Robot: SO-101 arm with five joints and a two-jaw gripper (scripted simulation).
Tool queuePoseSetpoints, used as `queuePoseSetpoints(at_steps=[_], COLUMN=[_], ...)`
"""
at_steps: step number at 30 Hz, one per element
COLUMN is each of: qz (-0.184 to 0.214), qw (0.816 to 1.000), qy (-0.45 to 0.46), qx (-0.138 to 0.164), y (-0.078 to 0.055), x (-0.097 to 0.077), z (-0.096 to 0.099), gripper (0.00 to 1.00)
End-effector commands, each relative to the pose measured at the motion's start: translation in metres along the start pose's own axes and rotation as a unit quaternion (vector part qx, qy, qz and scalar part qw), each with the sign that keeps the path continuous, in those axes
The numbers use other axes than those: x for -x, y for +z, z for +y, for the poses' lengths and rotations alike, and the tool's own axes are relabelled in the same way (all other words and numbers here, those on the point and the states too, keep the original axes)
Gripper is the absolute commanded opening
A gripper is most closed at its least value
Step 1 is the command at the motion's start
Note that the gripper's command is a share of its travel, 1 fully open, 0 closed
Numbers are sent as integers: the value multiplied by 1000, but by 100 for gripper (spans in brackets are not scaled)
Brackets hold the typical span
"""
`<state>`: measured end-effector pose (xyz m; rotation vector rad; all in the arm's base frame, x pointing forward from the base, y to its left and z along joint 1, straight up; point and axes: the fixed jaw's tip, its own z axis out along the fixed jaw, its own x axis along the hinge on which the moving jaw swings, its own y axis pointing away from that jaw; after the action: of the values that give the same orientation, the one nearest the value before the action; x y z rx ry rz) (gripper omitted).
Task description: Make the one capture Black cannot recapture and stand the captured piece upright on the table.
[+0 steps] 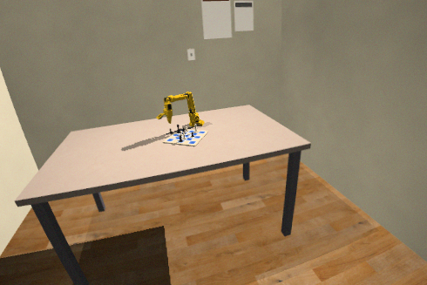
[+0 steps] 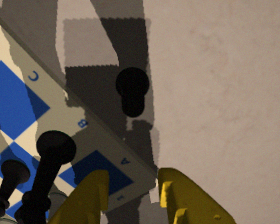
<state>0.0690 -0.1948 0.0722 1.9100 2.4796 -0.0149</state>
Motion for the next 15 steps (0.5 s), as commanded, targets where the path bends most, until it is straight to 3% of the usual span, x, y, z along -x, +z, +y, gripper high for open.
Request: queuePoseSetpoints(at_steps=[1,15], qz=[-7,-24], qw=[1000,1000], qy=[-2,-2], qx=[1,2], y=[-11,-20], x=[1,1], z=[1,1], gripper=[9,9])
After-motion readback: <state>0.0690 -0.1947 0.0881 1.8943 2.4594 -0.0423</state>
